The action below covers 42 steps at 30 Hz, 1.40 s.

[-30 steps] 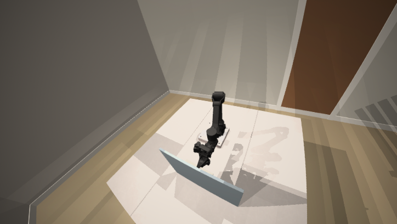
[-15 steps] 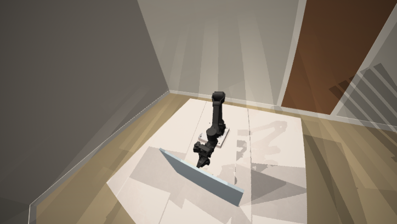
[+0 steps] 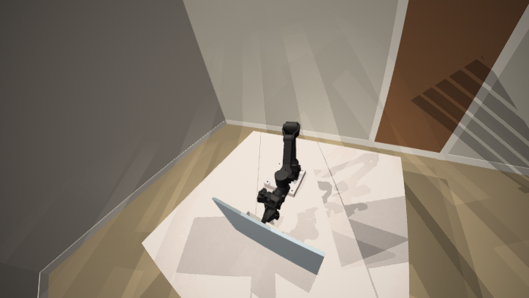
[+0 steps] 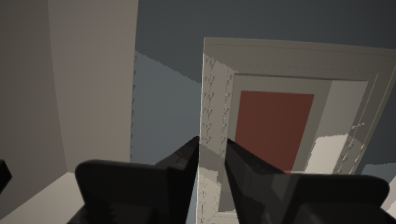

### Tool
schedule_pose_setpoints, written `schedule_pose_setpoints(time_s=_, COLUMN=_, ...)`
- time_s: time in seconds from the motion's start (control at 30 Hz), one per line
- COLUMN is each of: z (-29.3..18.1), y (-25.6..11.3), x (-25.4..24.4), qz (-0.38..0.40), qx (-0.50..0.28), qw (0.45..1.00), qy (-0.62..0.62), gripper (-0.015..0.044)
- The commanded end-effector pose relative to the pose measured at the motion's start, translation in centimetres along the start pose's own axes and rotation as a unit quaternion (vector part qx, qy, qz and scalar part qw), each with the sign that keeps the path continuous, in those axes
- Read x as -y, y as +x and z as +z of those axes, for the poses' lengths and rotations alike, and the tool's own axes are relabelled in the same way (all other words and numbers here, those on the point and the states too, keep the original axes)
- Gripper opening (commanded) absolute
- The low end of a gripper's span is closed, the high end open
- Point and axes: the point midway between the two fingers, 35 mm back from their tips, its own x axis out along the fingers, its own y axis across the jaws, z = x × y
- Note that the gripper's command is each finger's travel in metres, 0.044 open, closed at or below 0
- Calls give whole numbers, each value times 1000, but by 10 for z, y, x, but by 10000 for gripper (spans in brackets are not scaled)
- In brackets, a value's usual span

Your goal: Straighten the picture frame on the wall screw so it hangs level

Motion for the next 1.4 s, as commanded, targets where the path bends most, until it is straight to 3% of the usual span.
schedule_pose_setpoints(time_s=0.0, z=0, y=0, x=-6, qz=9, qx=-1, qw=1000, qy=4, gripper=0)
schedule_pose_setpoints(time_s=1.37, z=4, y=0, x=0, qz=9, qx=-1, qw=1000, qy=4, gripper=0)
